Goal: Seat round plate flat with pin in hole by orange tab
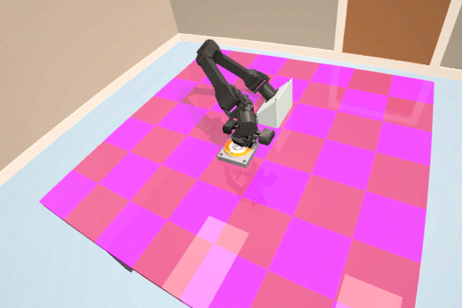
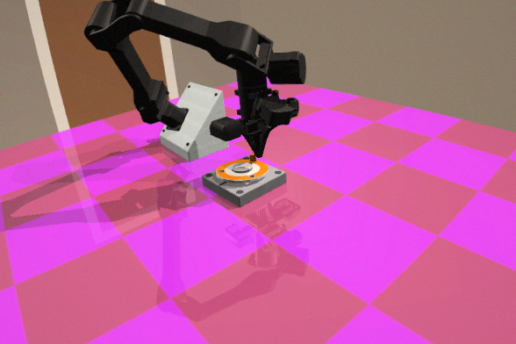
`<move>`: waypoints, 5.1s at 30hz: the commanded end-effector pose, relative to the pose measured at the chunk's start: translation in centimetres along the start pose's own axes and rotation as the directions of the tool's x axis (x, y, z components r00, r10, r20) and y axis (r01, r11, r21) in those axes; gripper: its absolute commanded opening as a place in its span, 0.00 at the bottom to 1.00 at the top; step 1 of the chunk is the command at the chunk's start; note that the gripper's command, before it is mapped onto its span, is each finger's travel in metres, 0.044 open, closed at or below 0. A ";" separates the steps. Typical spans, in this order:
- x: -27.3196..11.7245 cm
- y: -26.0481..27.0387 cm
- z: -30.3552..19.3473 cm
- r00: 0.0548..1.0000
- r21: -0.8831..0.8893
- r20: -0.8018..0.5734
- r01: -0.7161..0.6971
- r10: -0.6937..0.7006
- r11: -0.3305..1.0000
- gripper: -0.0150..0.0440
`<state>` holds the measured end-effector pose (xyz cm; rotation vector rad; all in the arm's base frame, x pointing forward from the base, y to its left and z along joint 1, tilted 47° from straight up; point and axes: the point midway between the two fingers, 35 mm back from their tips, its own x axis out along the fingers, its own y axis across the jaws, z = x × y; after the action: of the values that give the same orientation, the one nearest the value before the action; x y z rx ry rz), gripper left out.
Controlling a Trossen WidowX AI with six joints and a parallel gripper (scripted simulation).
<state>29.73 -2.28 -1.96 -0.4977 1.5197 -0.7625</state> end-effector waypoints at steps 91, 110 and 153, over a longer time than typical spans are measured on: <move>0.1 -2.1 -3.7 1.000 -0.005 -0.013 0.002 -0.002 1.000 0.25; 0.1 -2.6 -3.9 1.000 -0.005 -0.013 0.002 -0.002 1.000 0.25; 0.1 -5.2 -4.3 1.000 -0.006 -0.014 0.004 -0.004 1.000 0.25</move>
<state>24.96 -4.67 1.23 -0.4916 1.5340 -0.7574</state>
